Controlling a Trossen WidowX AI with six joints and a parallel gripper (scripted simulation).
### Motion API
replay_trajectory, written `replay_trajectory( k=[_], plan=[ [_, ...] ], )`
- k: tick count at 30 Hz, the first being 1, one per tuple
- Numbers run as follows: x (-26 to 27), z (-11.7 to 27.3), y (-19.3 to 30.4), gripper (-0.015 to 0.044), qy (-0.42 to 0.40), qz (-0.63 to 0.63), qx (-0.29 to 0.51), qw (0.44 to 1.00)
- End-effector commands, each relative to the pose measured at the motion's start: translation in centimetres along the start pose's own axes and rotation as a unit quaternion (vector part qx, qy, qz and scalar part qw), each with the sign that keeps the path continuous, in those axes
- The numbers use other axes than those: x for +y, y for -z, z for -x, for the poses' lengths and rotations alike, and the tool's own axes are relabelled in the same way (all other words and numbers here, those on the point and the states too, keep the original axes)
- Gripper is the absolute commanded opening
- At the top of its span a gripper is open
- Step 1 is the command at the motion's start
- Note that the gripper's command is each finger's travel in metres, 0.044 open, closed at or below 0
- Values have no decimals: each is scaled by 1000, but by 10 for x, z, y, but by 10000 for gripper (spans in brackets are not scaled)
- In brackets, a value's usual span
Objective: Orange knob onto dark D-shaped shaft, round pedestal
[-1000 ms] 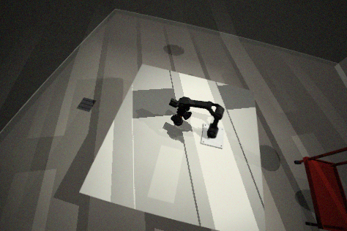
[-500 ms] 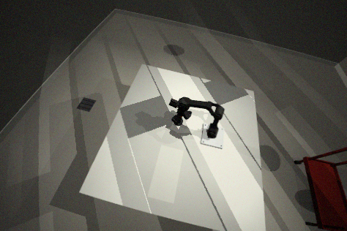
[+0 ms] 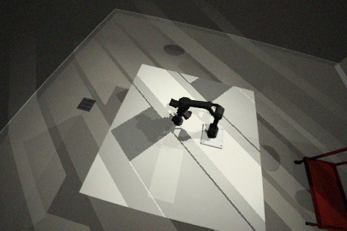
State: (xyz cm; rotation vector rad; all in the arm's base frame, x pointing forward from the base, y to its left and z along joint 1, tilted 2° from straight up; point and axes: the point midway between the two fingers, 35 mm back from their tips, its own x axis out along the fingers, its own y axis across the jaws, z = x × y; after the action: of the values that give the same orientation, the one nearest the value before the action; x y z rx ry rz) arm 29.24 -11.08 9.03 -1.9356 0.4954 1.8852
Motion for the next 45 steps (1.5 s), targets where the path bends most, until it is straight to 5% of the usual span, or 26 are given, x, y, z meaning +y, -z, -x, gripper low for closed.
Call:
replay_trajectory(
  k=[1,15,25,35,45],
  plan=[
    [0,-1,1,0,0,2,1,1000],
    [0,4,0,0,0,-22,1,1000],
    [1,3,-1,0,0,-292,1,957],
    [1,2,0,0,0,-601,1,799],
    [1,4,2,0,1,-838,1,546]
  ],
)
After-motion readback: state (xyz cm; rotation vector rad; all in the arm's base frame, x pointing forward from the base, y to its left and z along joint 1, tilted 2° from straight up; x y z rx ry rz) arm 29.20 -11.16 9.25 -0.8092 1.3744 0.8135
